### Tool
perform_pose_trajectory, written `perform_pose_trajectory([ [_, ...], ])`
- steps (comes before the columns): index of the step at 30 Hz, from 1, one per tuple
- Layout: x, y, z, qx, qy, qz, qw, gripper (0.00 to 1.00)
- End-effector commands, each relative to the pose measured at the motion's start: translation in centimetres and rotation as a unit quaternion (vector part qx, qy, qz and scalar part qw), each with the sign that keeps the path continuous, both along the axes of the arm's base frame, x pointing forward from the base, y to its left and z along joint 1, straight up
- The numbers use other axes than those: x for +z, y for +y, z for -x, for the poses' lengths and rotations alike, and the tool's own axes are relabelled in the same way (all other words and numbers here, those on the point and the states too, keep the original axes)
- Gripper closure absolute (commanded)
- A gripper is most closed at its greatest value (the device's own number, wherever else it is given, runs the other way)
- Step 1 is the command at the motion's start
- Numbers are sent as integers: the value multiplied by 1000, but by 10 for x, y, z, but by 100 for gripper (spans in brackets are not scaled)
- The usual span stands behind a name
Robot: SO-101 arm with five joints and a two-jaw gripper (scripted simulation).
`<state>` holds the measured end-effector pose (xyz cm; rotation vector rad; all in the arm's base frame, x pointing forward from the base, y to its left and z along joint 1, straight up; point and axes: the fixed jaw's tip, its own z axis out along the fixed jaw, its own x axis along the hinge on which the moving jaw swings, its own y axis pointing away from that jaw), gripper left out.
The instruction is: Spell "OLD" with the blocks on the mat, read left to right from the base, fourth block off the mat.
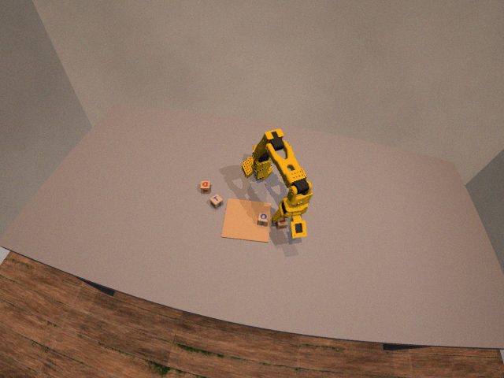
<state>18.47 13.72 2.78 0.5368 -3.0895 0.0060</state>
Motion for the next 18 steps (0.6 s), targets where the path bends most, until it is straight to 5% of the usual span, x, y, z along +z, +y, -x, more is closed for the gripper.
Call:
perform_pose_trajectory([
  [1, 8, 5, -5, 1, -30, -22, 999, 65],
  [18, 1, 5, -5, 1, -30, -22, 999, 65],
])
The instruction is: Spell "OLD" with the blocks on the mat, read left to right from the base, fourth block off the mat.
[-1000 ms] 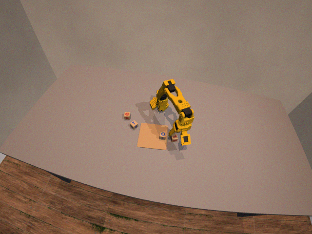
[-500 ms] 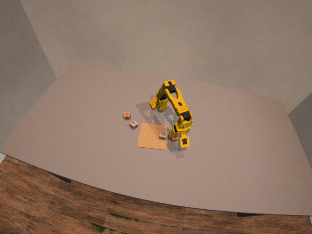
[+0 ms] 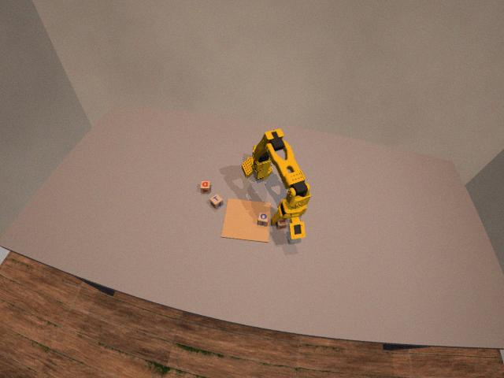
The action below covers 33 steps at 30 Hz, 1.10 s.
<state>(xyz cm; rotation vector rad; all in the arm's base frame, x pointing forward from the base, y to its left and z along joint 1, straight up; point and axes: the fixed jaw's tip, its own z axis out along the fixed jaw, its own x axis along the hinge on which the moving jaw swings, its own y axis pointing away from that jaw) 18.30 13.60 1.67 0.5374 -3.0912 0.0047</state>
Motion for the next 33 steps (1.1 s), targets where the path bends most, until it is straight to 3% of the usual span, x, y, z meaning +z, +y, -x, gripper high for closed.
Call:
perform_pose_trajectory([
  [1, 12, 6, -7, 1, -29, -21, 999, 65],
  [16, 12, 4, -8, 1, -30, -21, 999, 69],
  [33, 12, -2, -10, 1, -30, -20, 999, 80],
])
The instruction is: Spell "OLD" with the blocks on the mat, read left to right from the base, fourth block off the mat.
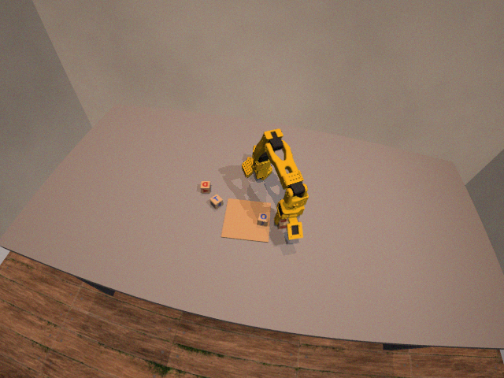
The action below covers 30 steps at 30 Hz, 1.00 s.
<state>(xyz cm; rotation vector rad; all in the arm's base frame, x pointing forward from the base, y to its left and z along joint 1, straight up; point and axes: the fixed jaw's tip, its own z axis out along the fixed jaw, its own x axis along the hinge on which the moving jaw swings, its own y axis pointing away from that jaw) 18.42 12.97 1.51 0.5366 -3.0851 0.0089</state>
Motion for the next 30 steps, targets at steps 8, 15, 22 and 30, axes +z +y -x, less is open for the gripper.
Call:
perform_pose_trajectory([
  [8, 14, 2, -9, 0, -33, -22, 999, 84],
  [15, 14, 2, -10, 0, -33, -22, 999, 84],
  [22, 14, 2, -10, 0, -33, -22, 999, 87],
  [30, 14, 2, -10, 0, -33, -22, 999, 100],
])
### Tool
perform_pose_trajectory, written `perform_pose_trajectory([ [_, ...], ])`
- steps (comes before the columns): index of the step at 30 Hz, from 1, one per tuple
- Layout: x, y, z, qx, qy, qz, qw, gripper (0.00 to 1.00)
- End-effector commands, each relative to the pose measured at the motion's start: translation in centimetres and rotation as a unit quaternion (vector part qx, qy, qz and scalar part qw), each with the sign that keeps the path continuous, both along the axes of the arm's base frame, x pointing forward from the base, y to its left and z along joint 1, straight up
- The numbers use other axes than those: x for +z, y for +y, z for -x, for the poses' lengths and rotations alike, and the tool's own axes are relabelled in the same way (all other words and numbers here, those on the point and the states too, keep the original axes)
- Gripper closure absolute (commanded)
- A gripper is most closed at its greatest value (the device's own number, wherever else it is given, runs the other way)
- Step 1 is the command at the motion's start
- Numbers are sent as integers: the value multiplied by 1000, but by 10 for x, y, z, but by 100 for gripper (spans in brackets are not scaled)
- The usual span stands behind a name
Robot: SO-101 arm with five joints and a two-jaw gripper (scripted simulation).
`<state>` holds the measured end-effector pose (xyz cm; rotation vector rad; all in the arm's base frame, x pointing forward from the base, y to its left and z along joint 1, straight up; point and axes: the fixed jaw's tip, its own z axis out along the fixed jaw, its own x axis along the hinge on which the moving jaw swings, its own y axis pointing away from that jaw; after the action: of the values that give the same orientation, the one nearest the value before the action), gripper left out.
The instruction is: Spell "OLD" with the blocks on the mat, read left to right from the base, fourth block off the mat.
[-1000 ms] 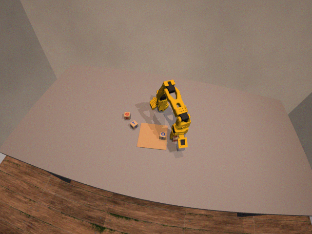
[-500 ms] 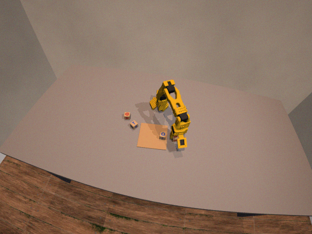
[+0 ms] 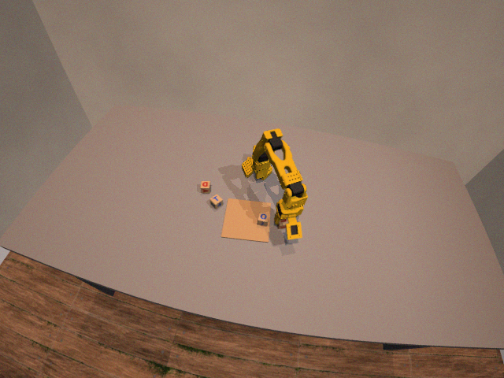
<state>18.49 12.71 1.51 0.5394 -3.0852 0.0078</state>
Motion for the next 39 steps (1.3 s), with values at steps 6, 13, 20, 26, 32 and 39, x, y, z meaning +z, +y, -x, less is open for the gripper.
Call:
perform_pose_trajectory([
  [6, 14, 4, -9, 0, -33, -21, 999, 100],
  [13, 22, 5, -9, 0, -33, -21, 999, 100],
  [20, 39, 6, -9, 0, -33, -21, 999, 100],
  [26, 53, 5, -7, 0, -33, -22, 999, 100],
  [32, 63, 5, -5, 0, -33, -22, 999, 100],
  [39, 64, 5, -5, 0, -33, -22, 999, 100],
])
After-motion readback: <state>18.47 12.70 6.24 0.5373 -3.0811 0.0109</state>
